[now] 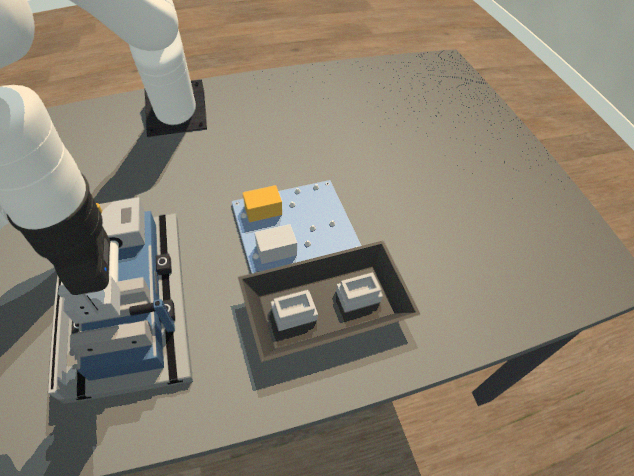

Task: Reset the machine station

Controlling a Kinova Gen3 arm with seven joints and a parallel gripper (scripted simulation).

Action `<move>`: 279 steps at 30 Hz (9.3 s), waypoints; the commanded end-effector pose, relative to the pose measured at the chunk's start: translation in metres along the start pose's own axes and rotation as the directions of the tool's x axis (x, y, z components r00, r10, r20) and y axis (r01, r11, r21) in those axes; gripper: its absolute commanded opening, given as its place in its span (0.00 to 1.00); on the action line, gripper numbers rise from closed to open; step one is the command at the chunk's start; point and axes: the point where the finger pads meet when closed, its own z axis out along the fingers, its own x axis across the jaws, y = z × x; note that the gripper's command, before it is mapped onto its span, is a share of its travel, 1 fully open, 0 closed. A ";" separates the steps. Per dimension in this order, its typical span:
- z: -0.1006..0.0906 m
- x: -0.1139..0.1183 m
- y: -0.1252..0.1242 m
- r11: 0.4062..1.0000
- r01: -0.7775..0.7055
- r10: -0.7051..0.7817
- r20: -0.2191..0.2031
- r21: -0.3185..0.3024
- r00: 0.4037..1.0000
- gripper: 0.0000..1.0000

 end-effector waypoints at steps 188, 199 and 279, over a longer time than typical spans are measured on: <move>0.029 0.000 0.001 1.000 0.003 -0.003 0.000 -0.001 1.000 0.00; 0.029 0.000 0.001 1.000 0.003 -0.003 0.000 -0.001 1.000 0.00; 0.029 -0.002 0.007 1.000 0.003 -0.003 0.000 -0.001 1.000 0.00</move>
